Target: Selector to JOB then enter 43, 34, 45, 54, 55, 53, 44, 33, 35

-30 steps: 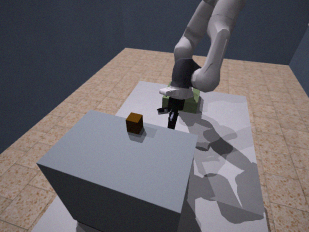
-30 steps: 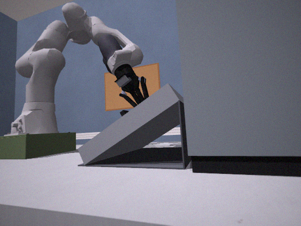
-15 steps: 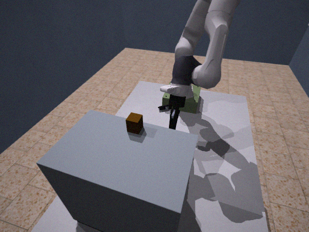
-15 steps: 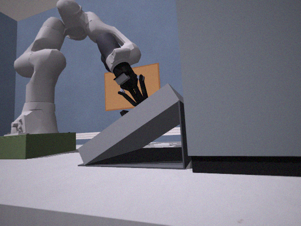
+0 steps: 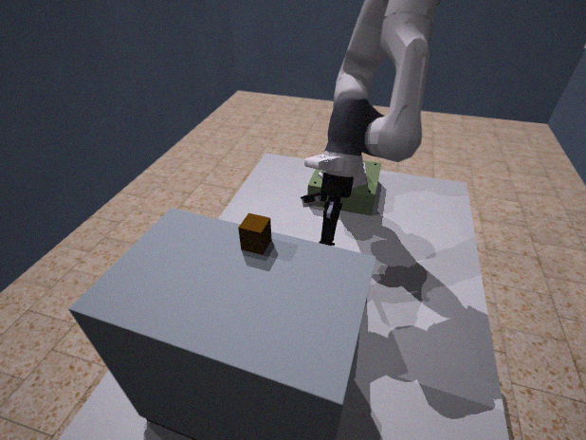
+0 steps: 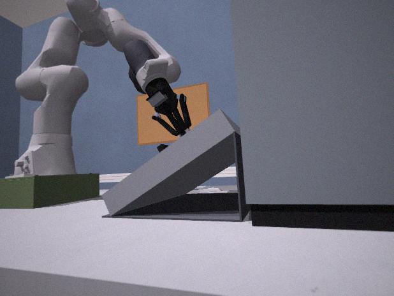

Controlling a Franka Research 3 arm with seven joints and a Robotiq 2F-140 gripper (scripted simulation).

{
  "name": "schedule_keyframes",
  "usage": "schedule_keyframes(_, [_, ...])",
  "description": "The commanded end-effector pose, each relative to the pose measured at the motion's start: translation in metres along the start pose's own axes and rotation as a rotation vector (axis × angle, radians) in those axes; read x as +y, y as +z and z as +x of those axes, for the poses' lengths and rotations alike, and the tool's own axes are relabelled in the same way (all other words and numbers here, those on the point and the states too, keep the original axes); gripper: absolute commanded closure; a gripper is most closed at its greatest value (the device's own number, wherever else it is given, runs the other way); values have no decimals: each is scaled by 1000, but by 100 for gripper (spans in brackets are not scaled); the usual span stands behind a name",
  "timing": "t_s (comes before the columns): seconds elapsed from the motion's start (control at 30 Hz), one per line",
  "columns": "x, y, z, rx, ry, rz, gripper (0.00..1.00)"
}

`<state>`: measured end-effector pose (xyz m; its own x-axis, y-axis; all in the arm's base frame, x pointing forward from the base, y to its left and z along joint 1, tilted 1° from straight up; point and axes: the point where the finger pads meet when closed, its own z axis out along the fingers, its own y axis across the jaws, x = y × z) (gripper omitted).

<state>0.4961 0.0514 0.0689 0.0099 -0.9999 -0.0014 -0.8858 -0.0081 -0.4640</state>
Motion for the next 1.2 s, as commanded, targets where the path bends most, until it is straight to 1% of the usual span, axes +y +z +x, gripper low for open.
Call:
schedule_keyframes(0.0, [-2,-4,4,15,23,-3,90])
schedule_keyframes(0.3, [0,-4,6,15,23,-3,90])
schedule_keyframes(0.63, [32,-5,36,15,23,-3,90])
schedule_keyframes(0.93, [33,-4,37,15,23,-3,90])
schedule_keyframes(1.17, [33,4,37,15,23,-3,90])
